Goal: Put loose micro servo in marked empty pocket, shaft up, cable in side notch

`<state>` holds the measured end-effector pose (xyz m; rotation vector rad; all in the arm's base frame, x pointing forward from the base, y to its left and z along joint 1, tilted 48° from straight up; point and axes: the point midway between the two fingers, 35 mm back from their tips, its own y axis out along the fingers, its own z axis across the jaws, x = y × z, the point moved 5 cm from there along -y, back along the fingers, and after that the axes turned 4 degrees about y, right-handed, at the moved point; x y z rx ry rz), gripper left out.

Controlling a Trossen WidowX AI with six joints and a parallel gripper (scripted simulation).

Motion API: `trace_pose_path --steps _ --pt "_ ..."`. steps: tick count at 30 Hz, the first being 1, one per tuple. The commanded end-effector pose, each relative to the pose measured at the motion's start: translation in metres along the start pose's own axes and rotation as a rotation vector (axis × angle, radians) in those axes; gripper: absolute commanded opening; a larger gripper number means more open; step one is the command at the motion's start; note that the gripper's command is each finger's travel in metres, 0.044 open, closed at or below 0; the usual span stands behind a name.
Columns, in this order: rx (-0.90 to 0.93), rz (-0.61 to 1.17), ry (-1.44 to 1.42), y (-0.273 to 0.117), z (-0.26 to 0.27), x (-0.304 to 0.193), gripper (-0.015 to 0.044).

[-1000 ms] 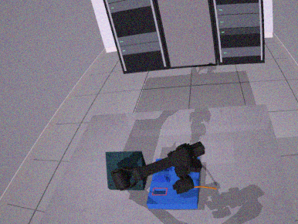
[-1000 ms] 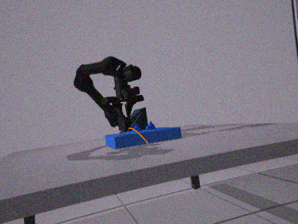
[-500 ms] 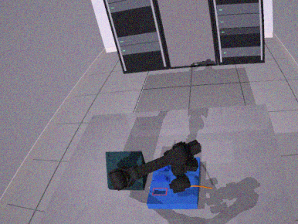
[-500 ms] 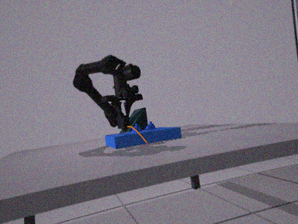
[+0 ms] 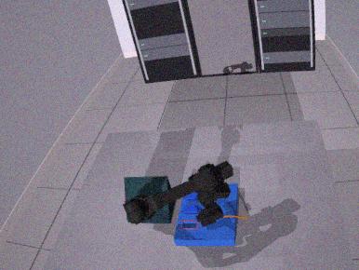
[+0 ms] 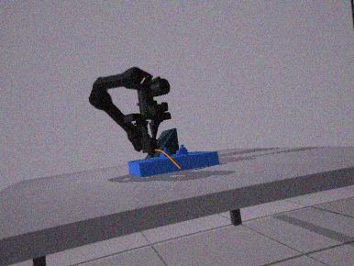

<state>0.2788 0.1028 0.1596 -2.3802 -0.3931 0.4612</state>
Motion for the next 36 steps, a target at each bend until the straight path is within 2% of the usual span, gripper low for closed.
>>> trace_pose_path --steps 1,36 --pt "0.004 -0.003 -0.118 -0.0007 0.001 -0.0002 0.0" --pt "0.002 -0.005 -1.333 -0.0007 0.0011 -0.0002 0.0"
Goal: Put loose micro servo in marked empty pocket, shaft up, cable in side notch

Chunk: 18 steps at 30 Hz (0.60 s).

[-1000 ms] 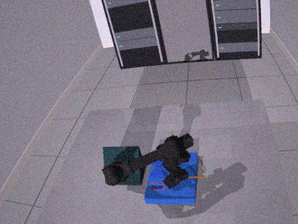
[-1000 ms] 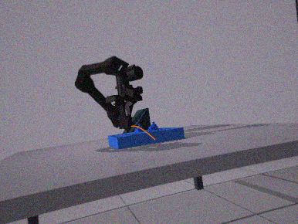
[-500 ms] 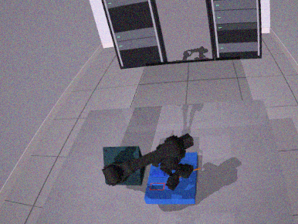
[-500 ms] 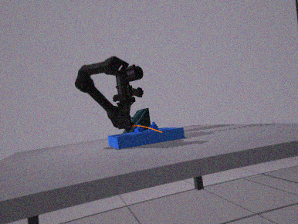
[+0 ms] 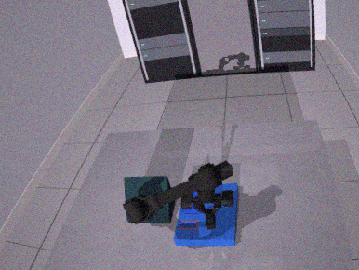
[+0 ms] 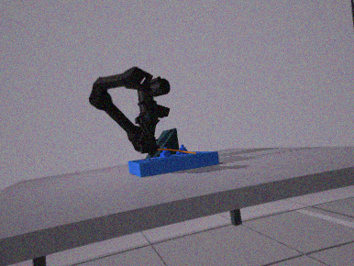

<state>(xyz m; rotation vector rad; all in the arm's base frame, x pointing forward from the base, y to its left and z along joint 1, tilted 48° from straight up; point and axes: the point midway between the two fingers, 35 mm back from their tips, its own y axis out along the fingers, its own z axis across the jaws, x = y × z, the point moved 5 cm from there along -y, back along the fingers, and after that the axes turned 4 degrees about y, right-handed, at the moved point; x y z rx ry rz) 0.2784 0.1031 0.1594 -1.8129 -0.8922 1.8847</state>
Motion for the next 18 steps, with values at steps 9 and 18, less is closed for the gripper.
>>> trace_pose_path --steps 9,18 --pt "-0.001 -0.004 -0.419 -0.0005 0.0002 0.0005 0.0" --pt "-0.002 -0.003 -0.732 -0.0005 0.0002 0.0005 0.0"
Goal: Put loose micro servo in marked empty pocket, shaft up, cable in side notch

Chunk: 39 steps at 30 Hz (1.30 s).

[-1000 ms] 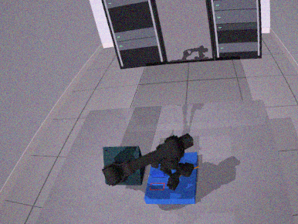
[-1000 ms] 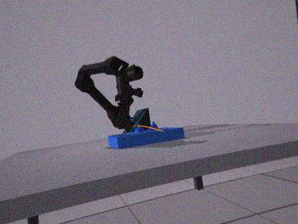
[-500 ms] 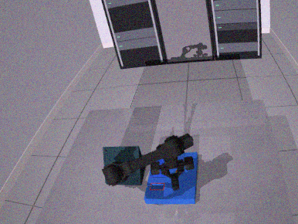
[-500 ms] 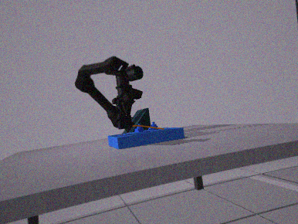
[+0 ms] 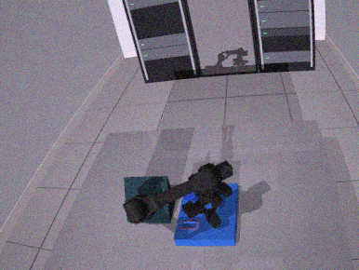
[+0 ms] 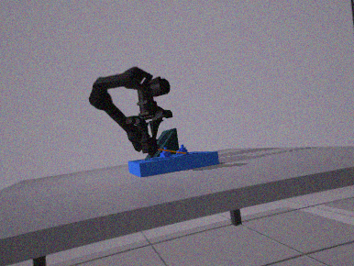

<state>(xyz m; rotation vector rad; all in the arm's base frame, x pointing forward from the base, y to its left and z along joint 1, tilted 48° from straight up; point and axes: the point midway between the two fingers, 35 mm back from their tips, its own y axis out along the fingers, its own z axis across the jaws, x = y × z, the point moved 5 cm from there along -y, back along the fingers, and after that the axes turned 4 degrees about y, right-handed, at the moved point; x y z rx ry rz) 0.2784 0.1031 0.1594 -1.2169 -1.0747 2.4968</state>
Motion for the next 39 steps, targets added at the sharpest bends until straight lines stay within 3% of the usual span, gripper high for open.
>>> trace_pose_path --steps 1,22,39 --pt "-0.003 -0.002 -0.141 0.0 0.0 0.001 0.0" --pt "-0.003 -0.001 -0.865 0.0 0.0 0.001 0.0" --pt "-0.003 -0.002 -0.889 -0.001 0.029 0.021 0.0"
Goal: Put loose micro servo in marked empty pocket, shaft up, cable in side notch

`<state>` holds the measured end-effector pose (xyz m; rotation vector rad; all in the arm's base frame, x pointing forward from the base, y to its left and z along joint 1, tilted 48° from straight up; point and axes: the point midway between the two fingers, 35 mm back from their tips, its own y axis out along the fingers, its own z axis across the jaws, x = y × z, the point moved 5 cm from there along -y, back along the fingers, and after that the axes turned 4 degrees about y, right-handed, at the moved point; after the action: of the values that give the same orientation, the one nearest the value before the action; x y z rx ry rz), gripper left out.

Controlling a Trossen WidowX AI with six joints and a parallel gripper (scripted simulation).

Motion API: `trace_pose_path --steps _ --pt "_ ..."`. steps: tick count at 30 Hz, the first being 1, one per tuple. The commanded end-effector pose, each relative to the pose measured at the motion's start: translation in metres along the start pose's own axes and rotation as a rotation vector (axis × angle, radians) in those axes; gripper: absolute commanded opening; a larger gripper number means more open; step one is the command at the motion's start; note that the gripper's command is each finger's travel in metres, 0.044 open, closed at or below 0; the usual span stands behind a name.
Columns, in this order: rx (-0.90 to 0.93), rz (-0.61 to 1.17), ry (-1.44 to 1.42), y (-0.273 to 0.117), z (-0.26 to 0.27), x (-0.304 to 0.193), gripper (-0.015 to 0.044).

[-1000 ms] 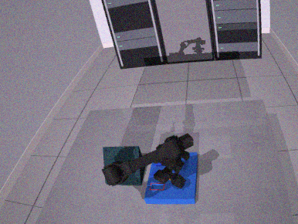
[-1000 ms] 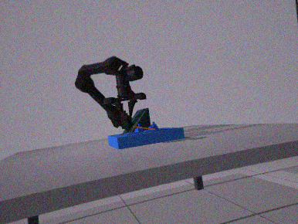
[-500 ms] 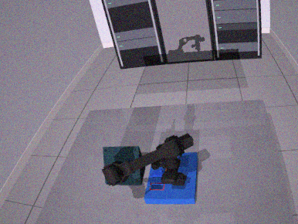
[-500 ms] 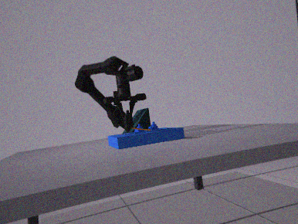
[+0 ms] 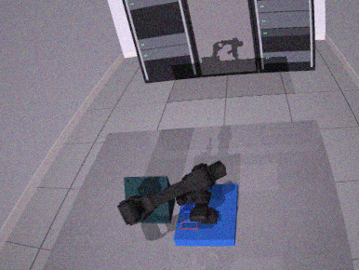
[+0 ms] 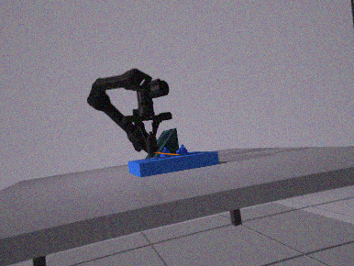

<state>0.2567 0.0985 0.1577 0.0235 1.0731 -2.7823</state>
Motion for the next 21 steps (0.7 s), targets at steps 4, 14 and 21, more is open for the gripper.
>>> trace_pose_path --steps 4,14,21 --pt "-0.006 0.001 -0.001 -0.002 0.002 0.032 0.0" --pt "-0.005 0.0 -0.003 -0.001 0.005 0.08 0.0" --pt "-0.005 -0.001 -0.003 0.0 0.005 0.087 0.0"
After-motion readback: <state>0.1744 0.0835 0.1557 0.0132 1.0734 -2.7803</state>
